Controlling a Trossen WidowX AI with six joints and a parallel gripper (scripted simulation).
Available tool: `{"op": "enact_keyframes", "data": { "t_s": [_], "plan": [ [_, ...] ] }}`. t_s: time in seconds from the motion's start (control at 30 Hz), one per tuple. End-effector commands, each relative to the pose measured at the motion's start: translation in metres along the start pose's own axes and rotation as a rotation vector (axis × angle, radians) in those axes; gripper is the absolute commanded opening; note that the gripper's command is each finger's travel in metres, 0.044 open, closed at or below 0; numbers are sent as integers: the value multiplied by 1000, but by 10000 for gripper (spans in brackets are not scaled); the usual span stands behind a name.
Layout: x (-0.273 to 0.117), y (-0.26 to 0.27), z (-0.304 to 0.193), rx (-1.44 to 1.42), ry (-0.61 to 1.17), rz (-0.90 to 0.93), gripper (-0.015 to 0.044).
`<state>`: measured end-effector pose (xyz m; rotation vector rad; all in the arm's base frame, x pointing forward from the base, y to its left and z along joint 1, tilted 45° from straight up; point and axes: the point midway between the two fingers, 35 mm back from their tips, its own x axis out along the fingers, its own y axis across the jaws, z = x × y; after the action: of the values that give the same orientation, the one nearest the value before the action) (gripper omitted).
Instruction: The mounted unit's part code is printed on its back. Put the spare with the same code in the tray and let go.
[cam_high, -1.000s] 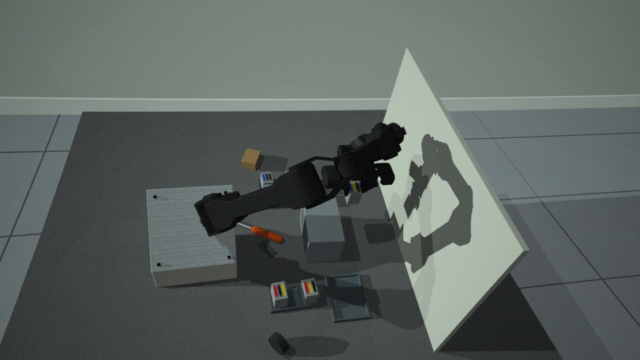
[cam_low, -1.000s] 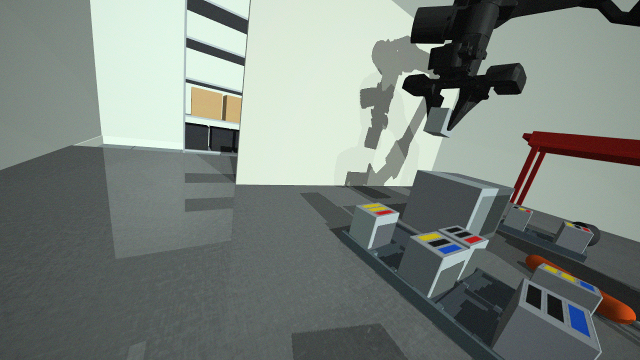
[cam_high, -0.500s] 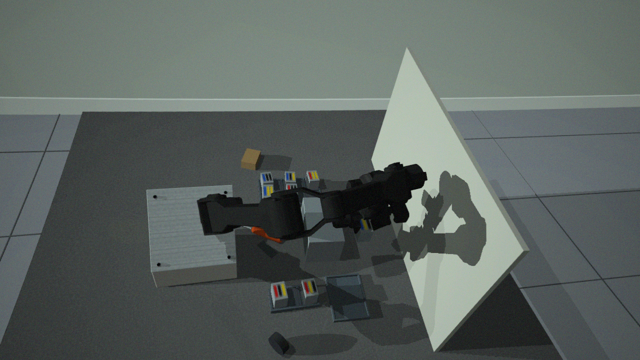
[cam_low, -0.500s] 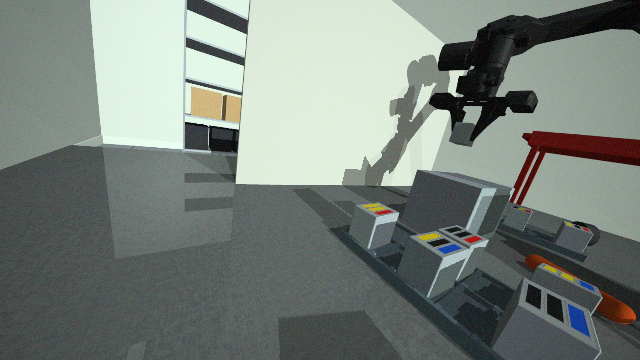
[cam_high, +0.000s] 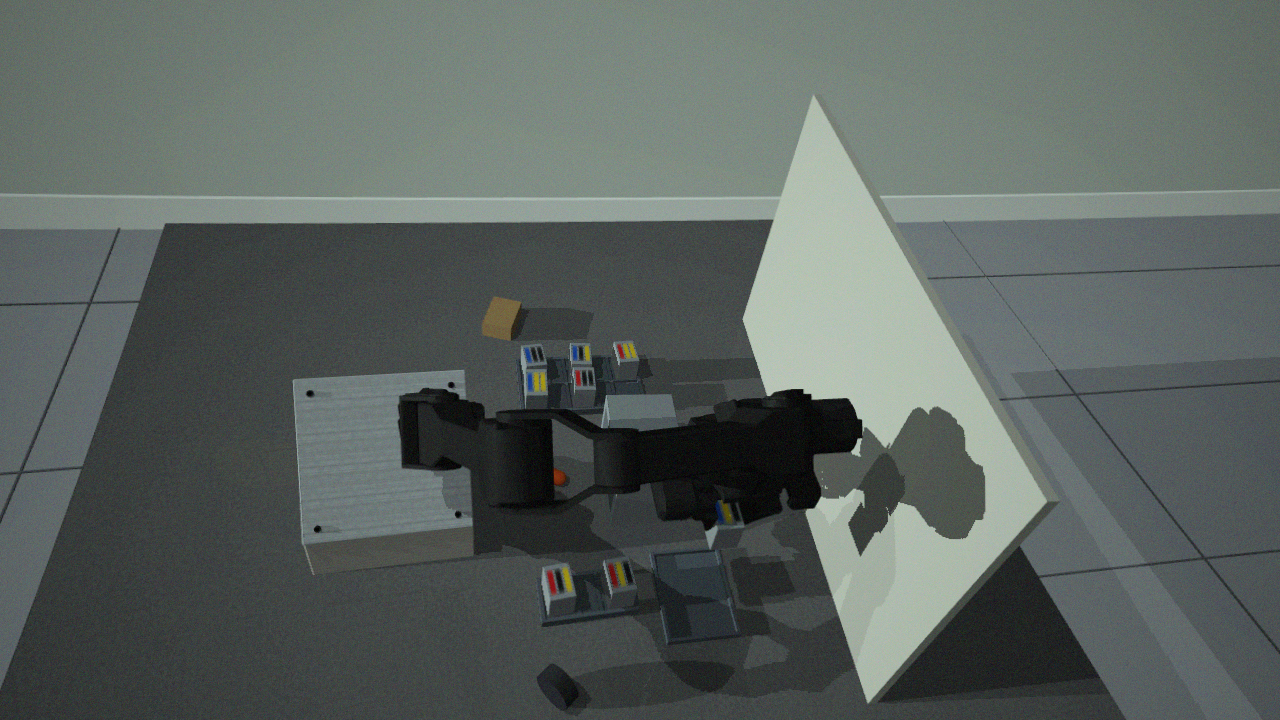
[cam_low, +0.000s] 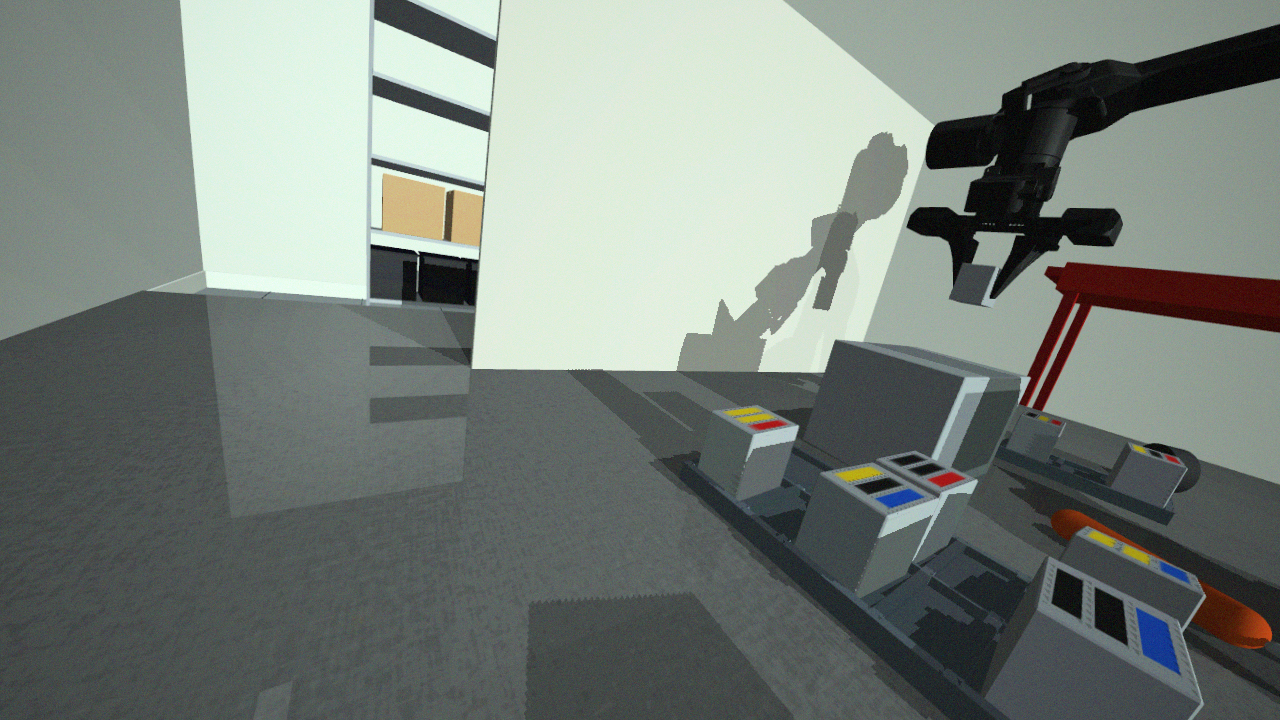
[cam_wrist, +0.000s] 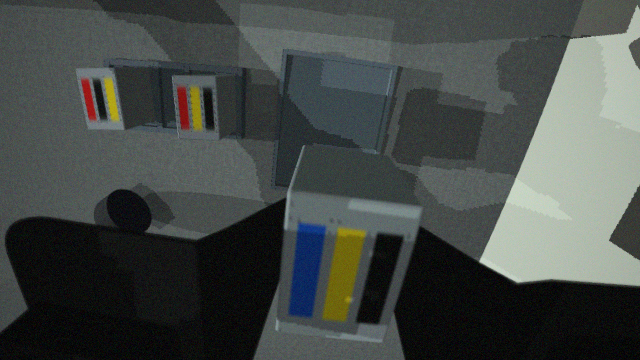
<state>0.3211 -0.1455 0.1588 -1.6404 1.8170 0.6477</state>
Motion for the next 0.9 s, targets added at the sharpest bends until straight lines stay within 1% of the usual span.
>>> {"op": "enact_keyframes", "data": {
  "t_s": [0.0, 0.87],
  "plan": [
    [2, 1, 0, -13, 5, 4, 0],
    [30, -4, 1, -12, -1, 5, 0]
  ]
}}
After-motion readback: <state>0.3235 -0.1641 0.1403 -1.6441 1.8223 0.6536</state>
